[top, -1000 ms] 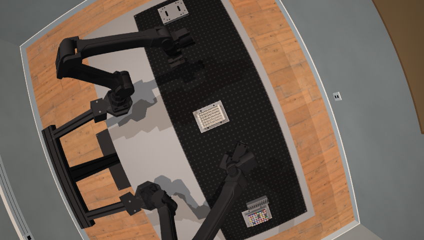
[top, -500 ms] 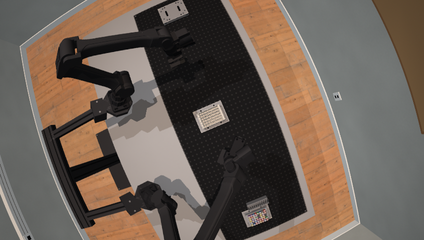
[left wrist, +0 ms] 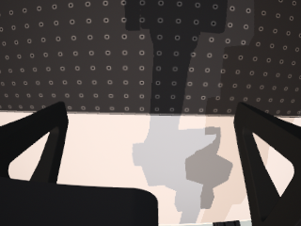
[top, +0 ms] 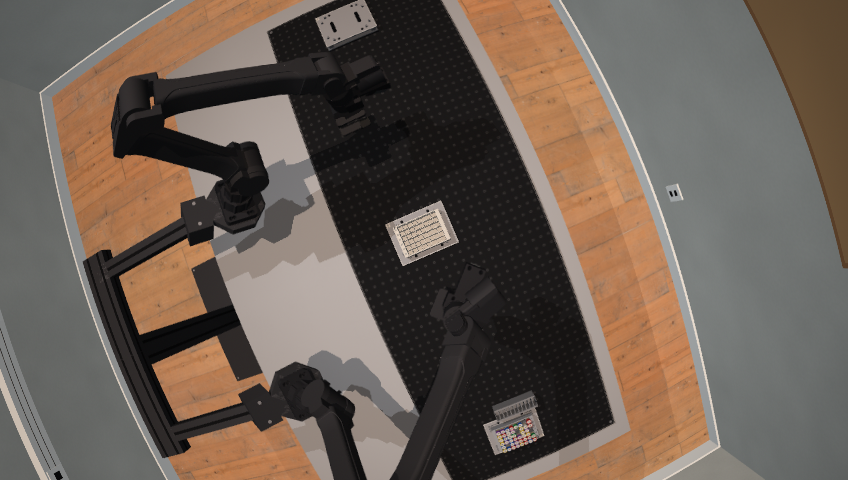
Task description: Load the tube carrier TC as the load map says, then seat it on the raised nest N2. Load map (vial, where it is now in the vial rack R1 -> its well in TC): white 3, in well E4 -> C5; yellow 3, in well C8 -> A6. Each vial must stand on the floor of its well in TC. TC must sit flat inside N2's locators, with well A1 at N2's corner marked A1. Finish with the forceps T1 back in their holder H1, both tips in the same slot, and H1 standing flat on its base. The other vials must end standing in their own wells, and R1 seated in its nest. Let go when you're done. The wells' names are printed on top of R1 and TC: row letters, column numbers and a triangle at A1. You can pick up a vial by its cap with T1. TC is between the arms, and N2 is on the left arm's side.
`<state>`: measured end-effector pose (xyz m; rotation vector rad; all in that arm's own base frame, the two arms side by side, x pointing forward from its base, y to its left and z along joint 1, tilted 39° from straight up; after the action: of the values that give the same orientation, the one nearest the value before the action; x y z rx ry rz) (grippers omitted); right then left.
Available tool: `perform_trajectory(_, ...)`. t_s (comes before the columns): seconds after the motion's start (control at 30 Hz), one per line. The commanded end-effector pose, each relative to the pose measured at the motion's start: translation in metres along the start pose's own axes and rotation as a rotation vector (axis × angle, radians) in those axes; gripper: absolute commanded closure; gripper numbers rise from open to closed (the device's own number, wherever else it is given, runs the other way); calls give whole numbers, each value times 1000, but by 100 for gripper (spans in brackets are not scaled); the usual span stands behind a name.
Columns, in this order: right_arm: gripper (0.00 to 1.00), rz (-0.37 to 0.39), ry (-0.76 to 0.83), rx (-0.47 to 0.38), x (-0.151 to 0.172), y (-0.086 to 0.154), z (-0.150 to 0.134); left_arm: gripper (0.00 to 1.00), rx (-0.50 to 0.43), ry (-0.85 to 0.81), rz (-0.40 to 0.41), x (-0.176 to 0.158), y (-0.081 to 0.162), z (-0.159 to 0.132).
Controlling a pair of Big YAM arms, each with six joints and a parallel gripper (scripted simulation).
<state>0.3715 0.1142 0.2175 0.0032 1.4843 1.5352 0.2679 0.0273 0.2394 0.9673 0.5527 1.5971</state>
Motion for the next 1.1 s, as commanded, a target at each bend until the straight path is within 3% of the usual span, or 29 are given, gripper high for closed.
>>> perform_trajectory(0.0, 91, -13, -28, -27, -6, 3, 18, 0, -28, -7, -1, 3, 8, 11)
perform_trajectory(0.5, 91, -9, -26, -22, 13, 4, 35, 0, -28, -7, -1, 3, 8, 11)
perform_trajectory(0.6, 91, -8, -36, 10, 12, -5, 23, 0, -28, -7, -1, 3, 8, 11)
perform_trajectory(0.7, 91, -7, -24, -19, 18, 4, 39, 0, -28, -7, -1, 3, 8, 11)
perform_trajectory(1.07, 91, 1, -14, -1, 37, 0, 45, 0, -28, -7, -1, 3, 8, 11)
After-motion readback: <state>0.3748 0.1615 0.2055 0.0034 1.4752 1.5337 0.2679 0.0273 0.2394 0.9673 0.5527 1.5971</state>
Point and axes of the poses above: on each arm, the point where the finger pads meet when closed, its own y axis back along the fingers, its own x axis across the jaws, z = x × y, the point moved 3 cm from there along y, back along the fingers, and after that the axes turned 2 degrees about -y, right-handed, at the moved point
